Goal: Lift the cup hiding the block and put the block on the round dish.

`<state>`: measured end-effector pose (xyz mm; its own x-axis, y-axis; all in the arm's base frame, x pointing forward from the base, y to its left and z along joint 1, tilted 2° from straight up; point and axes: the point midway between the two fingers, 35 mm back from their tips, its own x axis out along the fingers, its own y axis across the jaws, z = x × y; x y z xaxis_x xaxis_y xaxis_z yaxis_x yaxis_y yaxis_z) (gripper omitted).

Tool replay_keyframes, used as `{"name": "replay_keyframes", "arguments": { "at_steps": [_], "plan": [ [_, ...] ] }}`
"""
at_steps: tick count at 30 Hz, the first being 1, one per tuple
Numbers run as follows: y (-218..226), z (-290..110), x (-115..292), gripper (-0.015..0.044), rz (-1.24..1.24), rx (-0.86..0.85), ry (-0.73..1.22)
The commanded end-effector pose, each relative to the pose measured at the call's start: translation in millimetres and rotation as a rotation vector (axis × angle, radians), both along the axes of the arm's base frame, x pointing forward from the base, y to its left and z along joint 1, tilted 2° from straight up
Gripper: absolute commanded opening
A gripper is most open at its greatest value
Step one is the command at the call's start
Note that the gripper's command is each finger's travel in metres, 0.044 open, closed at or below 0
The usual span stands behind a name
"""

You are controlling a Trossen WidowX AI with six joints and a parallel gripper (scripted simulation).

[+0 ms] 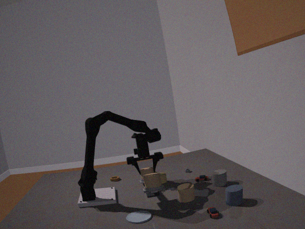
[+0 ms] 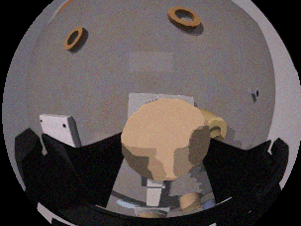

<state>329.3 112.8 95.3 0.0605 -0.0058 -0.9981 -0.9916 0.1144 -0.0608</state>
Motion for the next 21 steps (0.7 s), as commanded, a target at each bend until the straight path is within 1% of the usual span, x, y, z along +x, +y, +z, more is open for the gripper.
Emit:
{"name": "replay_keyframes", "arguments": {
  "at_steps": [1, 7, 8, 21],
  "plan": [
    [0.4, 0.4, -0.3, 0.0176, 0.005, 0.002, 0.004],
    [1.0, 8.0, 0.9, 0.0019, 0.005, 0.003, 0.001],
    [1.1, 9.3, 1.1, 0.0000, 0.005, 0.003, 0.001],
    [2.1, 26.5, 2.9, 0.0000, 0.006, 0.005, -0.004]
  ]
}}
